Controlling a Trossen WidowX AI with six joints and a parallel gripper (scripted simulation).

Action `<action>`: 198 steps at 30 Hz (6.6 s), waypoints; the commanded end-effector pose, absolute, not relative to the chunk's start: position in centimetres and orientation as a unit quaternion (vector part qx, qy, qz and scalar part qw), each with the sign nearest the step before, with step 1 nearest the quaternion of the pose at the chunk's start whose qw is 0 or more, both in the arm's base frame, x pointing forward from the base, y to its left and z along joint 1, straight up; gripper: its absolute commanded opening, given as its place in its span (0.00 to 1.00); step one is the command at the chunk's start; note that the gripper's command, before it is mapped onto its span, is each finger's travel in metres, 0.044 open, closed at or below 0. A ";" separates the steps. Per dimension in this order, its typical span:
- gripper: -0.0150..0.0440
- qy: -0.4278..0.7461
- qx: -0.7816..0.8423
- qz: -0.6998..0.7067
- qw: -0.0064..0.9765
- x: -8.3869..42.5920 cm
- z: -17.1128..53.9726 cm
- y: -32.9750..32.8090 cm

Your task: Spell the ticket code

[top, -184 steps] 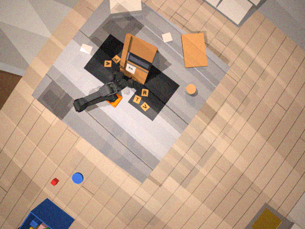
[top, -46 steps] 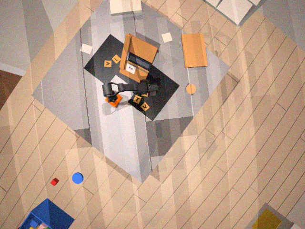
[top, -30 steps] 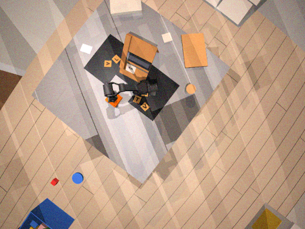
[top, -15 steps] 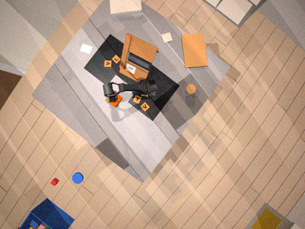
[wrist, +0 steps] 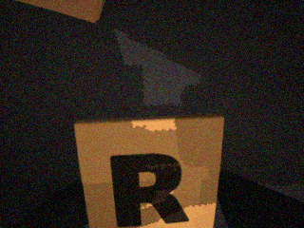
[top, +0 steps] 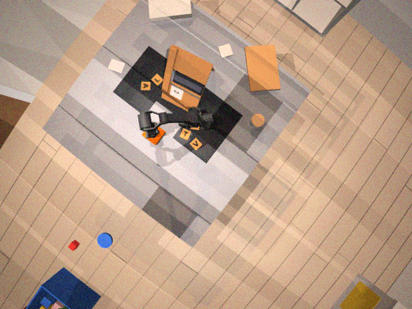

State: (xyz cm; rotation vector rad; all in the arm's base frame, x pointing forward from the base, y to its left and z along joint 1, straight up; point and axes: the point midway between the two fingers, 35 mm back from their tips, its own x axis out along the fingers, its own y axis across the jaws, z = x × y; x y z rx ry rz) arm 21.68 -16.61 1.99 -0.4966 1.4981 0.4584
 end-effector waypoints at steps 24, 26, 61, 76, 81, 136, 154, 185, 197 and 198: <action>0.25 0.668 -0.221 0.201 0.681 21.5 3.3 -16.4; 0.25 0.668 -0.221 0.201 0.681 21.5 3.4 -16.4; 0.25 0.574 -0.172 0.143 0.788 27.3 6.5 -17.0; 0.25 0.389 -0.084 0.107 0.911 35.6 13.4 -17.7; 0.25 0.335 -0.059 0.113 0.934 37.3 15.9 -17.7; 0.25 0.333 -0.058 0.114 0.934 36.9 16.0 -15.8; 0.25 0.333 -0.057 0.114 0.934 36.6 15.9 -15.0; 0.25 0.333 -0.057 0.114 0.934 36.3 15.9 -13.5; 0.25 0.333 -0.056 0.114 0.934 36.1 15.9 -12.9; 0.25 0.333 -0.056 0.114 0.934 36.1 15.8 -12.8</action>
